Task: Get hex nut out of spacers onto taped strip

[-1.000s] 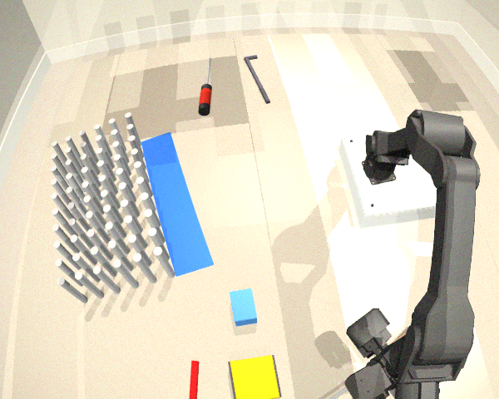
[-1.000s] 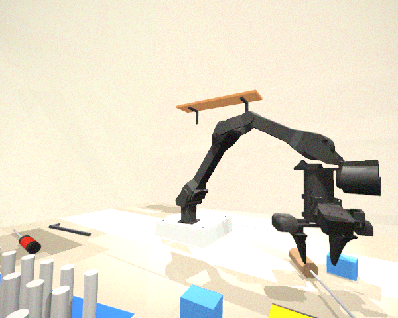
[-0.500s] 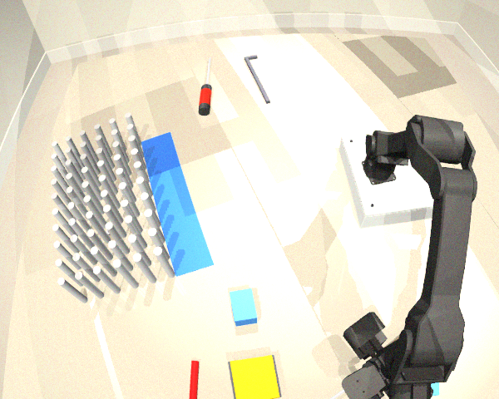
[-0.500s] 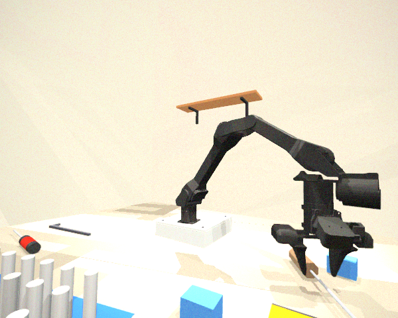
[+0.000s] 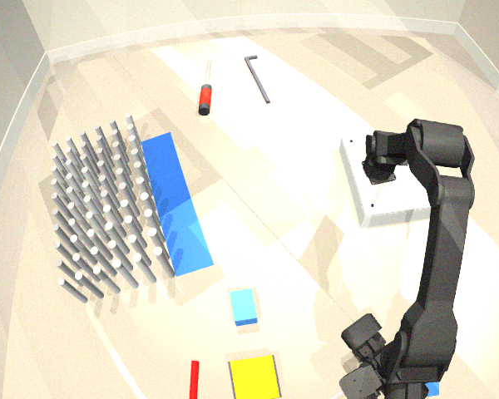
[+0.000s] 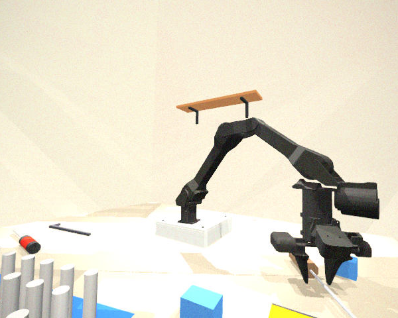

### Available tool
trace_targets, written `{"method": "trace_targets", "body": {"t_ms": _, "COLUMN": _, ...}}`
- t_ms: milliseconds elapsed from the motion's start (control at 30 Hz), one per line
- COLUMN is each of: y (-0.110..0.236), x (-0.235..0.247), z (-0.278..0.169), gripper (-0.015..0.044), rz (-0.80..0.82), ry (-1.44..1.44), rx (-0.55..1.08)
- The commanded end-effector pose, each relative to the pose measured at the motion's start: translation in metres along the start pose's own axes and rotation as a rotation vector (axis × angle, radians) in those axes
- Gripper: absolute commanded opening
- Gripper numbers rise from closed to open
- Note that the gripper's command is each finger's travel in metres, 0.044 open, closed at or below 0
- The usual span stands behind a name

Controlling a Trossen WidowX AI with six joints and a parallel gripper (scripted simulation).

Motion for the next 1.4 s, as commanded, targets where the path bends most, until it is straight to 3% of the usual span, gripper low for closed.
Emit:
{"method": "trace_targets", "body": {"t_ms": 0, "y": -0.001, "x": -0.001, "z": 0.001, "gripper": 0.0122, "rz": -0.002, "ry": 0.000, "rx": -0.005}}
{"method": "trace_targets", "body": {"t_ms": 167, "y": -0.001, "x": -0.001, "z": 0.001, "gripper": 0.0000, "rz": -0.002, "ry": 0.000, "rx": -0.005}}
{"method": "trace_targets", "body": {"t_ms": 367, "y": 0.000, "x": 0.000, "z": 0.001, "gripper": 0.0000, "rz": 0.002, "ry": -0.003, "rx": -0.007}}
{"method": "trace_targets", "body": {"t_ms": 767, "y": 0.058, "x": 0.000, "z": 0.000, "gripper": 0.0000, "rz": 0.000, "ry": -0.001, "rx": 0.000}}
{"method": "trace_targets", "body": {"t_ms": 967, "y": 0.059, "x": 0.000, "z": 0.000, "gripper": 0.0000, "rz": -0.001, "ry": 0.006, "rx": 0.000}}
{"method": "trace_targets", "body": {"t_ms": 1367, "y": 0.055, "x": 0.027, "z": -0.010, "gripper": 0.0000, "rz": -0.003, "ry": 0.399, "rx": 0.002}}
Point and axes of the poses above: the point midway between the two fingers, 35 mm back from their tips, its own y axis back along the fingers, its own x axis across the jaws, z = x × y, the point moved 1 cm from there along y, back along the fingers, and after that the axes turned 4 degrees about -y, right-handed, at the moved point
